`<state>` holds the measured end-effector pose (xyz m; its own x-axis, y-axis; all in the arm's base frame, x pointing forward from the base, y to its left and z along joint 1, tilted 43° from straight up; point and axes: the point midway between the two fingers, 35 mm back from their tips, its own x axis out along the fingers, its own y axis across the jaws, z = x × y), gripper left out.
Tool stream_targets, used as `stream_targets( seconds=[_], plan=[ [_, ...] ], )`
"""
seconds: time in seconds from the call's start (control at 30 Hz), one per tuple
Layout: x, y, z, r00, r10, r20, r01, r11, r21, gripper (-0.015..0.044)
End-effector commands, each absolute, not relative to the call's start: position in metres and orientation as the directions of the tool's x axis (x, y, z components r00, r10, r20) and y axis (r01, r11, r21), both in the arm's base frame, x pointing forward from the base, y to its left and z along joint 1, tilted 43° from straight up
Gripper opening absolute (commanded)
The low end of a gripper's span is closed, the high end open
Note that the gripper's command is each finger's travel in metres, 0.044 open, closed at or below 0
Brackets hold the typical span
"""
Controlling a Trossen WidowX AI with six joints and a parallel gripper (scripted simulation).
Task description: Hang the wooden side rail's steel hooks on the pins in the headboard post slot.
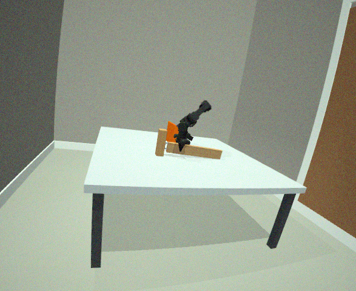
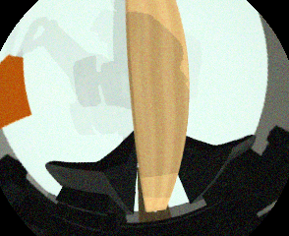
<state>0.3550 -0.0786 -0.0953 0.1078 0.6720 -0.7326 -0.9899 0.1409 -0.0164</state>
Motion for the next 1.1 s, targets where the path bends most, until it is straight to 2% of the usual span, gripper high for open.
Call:
stream_targets(
  seconds=[0.0, 1.07],
  plan=[
    [0.354, -0.0838, -0.095, 0.114, 0.668, -0.735, -0.989, 0.148, -0.019, 0.0],
    [0.3535, -0.0863, -0.0971, 0.114, 0.668, -0.736, -0.989, 0.148, -0.019, 0.0]
  ],
)
